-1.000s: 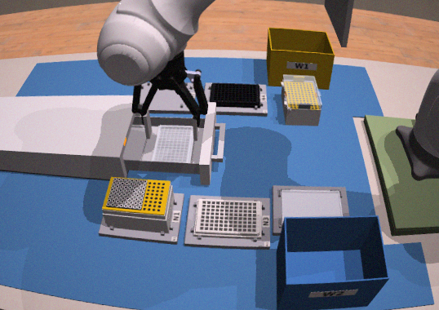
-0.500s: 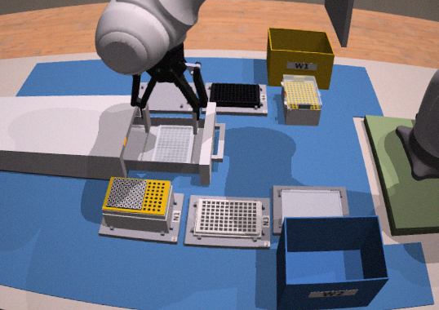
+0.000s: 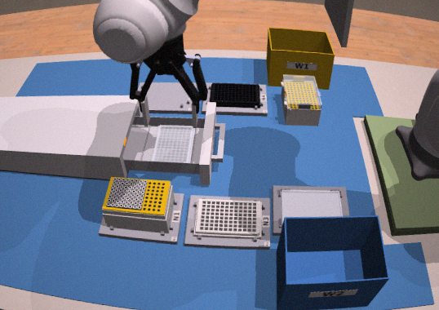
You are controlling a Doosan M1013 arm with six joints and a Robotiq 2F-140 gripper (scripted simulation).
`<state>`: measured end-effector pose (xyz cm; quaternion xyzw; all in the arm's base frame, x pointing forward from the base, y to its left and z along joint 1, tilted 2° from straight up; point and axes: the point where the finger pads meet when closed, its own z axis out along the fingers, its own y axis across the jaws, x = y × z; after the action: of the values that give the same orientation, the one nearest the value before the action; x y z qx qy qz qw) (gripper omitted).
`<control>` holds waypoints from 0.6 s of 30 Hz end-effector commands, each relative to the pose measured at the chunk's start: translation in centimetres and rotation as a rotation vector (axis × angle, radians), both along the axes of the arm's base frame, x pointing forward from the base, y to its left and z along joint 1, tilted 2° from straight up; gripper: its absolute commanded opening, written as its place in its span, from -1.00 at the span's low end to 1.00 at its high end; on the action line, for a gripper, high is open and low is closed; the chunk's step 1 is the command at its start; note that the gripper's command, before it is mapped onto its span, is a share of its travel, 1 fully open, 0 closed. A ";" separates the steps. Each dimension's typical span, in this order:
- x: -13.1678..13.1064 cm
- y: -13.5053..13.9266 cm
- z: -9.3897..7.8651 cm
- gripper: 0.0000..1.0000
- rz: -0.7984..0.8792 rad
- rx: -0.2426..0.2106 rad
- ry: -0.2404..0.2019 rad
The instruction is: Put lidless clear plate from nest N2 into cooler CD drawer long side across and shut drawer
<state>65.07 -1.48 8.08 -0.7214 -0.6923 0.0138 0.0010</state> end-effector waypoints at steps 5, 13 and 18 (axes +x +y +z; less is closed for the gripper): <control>0.0 0.0 0.7 0.33 0.000 0.000 0.000; 0.0 0.0 1.7 0.33 0.000 0.000 0.000; 0.0 0.0 2.1 0.33 0.000 0.000 0.000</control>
<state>65.11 -1.44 10.15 -0.7214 -0.6923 0.0138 0.0010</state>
